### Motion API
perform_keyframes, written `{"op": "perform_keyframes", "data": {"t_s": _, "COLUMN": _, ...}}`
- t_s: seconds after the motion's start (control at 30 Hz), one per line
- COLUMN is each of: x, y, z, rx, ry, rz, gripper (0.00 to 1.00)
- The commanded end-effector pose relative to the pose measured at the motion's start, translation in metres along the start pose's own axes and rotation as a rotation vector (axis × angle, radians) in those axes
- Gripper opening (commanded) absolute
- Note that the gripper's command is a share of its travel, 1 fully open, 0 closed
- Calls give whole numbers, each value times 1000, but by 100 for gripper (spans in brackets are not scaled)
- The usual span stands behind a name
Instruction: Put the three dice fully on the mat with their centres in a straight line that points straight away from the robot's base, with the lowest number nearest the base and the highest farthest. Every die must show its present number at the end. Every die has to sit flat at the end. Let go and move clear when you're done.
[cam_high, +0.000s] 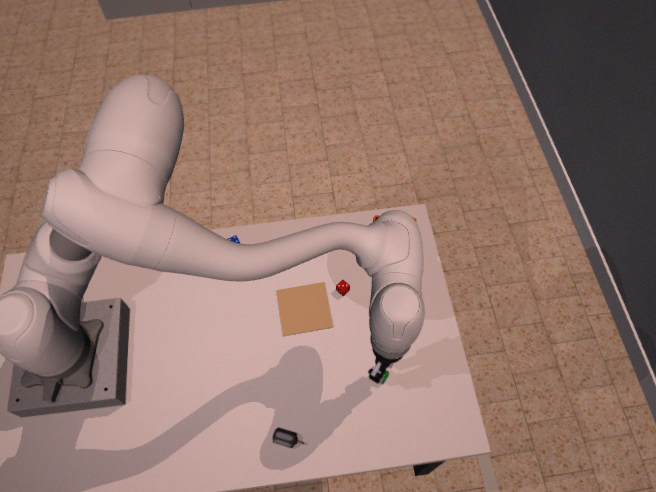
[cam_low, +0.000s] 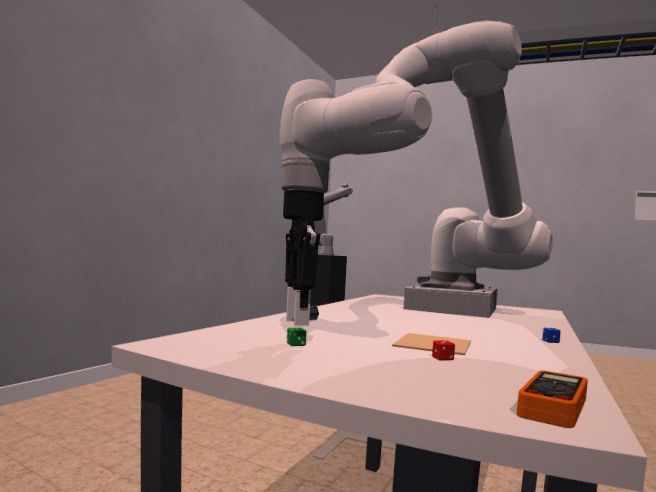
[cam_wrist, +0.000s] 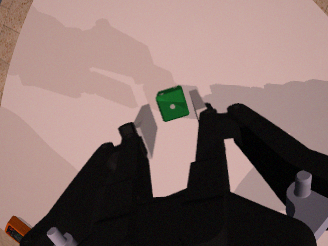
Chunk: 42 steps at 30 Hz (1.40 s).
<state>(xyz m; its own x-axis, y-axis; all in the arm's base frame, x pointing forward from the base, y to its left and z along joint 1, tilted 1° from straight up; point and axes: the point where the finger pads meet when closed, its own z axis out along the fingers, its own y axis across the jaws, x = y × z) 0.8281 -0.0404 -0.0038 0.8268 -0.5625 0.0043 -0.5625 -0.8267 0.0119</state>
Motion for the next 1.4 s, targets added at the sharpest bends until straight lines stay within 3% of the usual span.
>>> {"op": "perform_keyframes", "data": {"t_s": 0.0, "x": 3, "y": 4, "z": 3, "rx": -1, "ry": 2, "rz": 1, "gripper": 35}}
{"op": "perform_keyframes", "data": {"t_s": 0.4, "x": 2, "y": 5, "z": 11, "rx": -3, "ry": 0, "rz": 1, "gripper": 35}}
{"op": "perform_keyframes", "data": {"t_s": 0.87, "x": 1, "y": 5, "z": 38, "rx": -3, "ry": 0, "rz": 1, "gripper": 35}}
{"op": "perform_keyframes", "data": {"t_s": 1.37, "x": 2, "y": 4, "z": 40, "rx": -2, "ry": 2, "rz": 1, "gripper": 35}}
